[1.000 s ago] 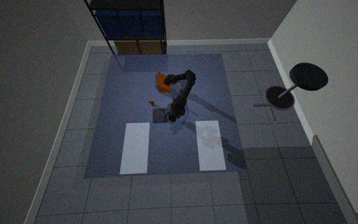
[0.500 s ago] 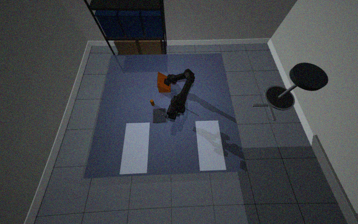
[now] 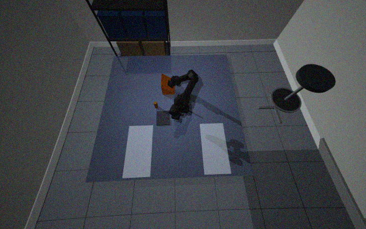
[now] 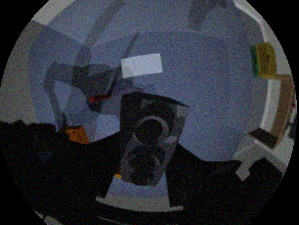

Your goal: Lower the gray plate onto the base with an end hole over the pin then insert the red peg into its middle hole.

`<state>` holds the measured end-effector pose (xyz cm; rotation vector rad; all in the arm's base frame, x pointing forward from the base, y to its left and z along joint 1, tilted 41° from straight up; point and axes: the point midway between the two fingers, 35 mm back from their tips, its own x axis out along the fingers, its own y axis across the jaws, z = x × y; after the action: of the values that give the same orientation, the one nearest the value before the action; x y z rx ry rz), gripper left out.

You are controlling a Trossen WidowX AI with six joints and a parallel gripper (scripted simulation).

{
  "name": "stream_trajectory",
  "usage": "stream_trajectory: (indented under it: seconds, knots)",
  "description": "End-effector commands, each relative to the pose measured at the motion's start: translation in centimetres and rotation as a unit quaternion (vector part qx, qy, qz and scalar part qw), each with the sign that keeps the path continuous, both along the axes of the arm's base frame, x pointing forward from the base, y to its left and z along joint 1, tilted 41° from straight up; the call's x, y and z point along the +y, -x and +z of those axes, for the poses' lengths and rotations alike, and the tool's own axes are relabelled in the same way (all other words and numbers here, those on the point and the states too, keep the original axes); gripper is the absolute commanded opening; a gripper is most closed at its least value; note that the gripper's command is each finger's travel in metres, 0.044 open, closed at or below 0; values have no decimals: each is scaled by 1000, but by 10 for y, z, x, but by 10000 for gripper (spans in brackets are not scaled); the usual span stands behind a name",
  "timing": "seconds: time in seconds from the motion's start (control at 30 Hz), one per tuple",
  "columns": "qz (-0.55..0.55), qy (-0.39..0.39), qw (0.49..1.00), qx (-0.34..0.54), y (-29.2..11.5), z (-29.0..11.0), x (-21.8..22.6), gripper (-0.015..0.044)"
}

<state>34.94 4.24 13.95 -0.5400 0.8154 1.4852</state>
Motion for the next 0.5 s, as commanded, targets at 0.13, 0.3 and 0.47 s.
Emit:
stream_trajectory:
  seconds: [0.13,0.3,0.47]
  knots:
    - [5,2,1000,-4,-4,-21,-10,0]
    - [7,3,1000,-6,-6,-37,-17,0]
    - [10,3,1000,-9,-7,-52,-23,0]
